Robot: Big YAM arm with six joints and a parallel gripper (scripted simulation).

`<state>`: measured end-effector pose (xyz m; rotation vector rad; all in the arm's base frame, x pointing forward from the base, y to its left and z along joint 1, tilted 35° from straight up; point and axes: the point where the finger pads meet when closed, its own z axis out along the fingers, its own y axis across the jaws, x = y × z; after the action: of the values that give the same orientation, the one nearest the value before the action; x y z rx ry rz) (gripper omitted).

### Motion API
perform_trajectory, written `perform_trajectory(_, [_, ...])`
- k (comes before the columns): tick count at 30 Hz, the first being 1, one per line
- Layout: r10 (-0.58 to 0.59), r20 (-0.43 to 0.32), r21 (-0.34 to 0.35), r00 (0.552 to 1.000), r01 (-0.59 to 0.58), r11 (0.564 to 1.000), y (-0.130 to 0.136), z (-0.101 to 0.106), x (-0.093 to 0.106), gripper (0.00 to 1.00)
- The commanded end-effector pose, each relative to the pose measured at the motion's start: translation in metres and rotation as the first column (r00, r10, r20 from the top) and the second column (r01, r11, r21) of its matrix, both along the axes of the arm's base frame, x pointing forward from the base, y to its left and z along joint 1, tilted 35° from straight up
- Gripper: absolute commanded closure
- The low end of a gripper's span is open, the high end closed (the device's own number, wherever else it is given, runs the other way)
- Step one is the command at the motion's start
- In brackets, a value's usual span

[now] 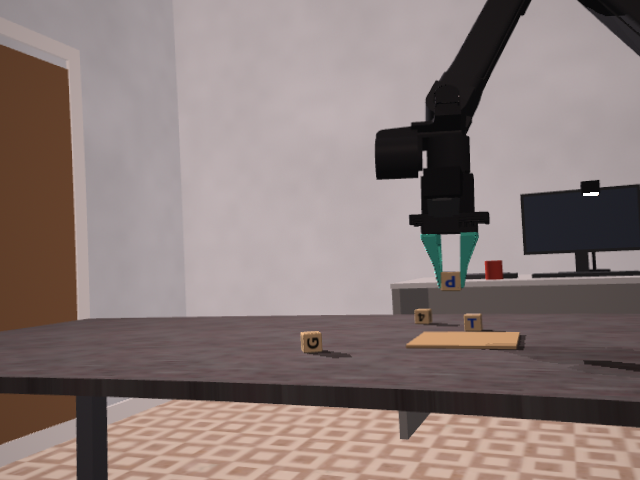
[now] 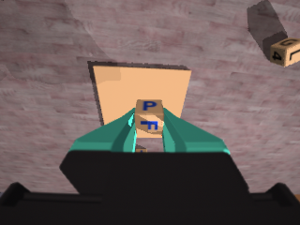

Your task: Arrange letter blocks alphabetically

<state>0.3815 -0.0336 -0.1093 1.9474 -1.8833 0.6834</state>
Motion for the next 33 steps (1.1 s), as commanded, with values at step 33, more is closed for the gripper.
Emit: perform_trajectory(33, [-0.032, 0.011, 0.005, 0.999, 0.032, 0.999, 0.018, 0.027, 0.005, 0.8])
